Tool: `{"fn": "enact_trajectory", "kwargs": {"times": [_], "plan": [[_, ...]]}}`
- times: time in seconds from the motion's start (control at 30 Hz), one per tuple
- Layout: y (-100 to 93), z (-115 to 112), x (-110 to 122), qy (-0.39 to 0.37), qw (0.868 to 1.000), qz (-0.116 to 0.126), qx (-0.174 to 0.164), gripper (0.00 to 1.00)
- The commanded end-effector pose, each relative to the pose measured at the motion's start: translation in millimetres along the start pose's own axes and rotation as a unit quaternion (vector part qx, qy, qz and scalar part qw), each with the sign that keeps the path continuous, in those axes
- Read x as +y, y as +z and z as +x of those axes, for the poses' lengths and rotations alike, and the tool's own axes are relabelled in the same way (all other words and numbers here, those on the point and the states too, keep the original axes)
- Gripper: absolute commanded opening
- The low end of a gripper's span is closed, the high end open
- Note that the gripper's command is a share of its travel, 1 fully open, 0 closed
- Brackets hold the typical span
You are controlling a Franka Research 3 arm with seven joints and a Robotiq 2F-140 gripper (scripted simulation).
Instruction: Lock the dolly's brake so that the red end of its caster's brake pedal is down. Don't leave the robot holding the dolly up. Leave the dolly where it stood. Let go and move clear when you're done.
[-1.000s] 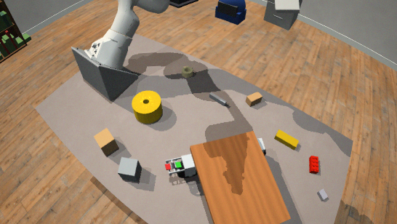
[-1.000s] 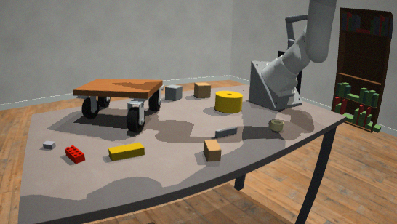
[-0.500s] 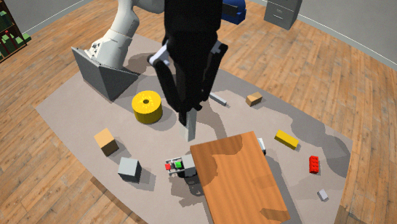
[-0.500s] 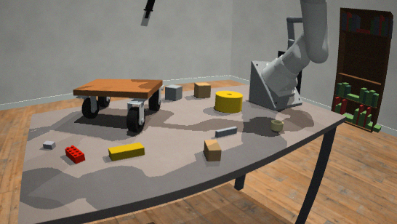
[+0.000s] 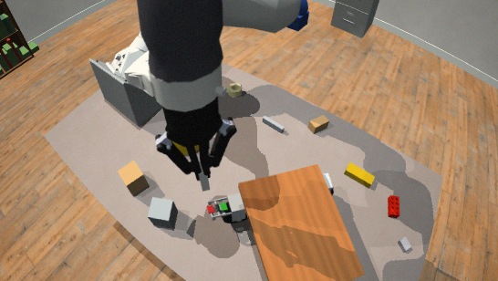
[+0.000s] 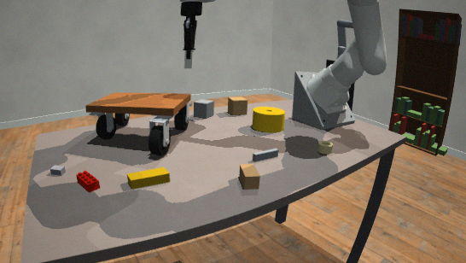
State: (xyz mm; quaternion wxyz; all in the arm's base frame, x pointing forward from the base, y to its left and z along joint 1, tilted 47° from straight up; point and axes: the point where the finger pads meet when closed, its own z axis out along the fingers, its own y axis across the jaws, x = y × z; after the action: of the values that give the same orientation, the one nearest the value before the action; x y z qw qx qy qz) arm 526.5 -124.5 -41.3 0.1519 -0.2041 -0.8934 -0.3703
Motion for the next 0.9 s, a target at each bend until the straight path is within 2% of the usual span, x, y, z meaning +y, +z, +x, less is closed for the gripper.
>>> {"fn": "enact_trajectory", "kwargs": {"times": [0.0,0.5,0.57,0.7,0.87], "plan": [[-4.2,-3,2,0.023,1.000,0.001,-0.008,0.00],[-3.7,-3,2,0.023,1.000,0.001,-0.008,0.00],[4.0,-4,2,0.023,1.000,0.001,-0.008,0.00],[31.8,-3,1,0.023,1.000,0.002,-0.007,0.00],[34.8,-3,1,0.023,1.000,0.002,-0.007,0.00]]}}
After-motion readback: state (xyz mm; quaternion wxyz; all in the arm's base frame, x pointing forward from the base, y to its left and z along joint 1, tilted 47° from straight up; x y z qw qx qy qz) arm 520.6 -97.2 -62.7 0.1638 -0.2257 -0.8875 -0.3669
